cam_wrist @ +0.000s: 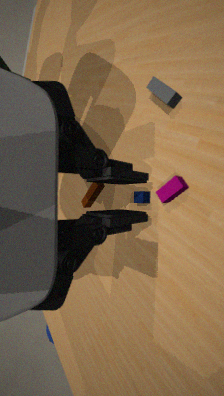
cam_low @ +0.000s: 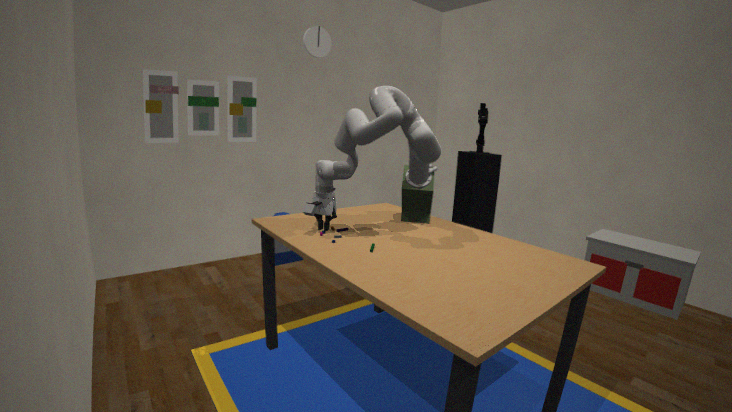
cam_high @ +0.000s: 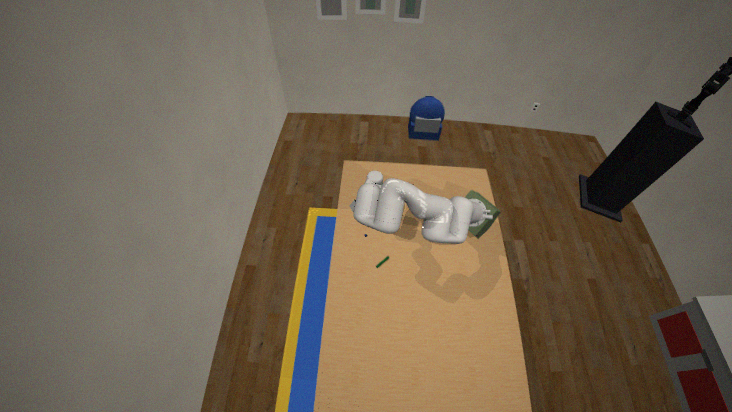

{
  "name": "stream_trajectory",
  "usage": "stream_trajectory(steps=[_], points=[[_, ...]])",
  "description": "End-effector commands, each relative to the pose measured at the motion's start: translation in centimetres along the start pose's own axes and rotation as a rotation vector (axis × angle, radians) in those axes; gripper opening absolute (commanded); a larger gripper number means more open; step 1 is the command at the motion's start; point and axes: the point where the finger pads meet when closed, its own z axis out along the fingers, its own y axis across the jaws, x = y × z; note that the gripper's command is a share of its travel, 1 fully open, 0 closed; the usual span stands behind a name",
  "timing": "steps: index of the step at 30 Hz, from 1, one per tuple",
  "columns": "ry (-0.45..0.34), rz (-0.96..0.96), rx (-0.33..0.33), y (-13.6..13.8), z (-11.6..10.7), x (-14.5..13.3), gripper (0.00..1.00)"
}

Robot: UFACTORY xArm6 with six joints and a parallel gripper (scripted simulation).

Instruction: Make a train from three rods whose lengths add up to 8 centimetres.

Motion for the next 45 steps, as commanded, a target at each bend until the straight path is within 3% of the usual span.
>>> stream_trajectory(steps=[1,45], points=[[0.001,0.0,-0.002,0.1,-0.1,0.1,0.24],[0.001,0.0,-0.002,0.1,1.3,0.1,0.24]])
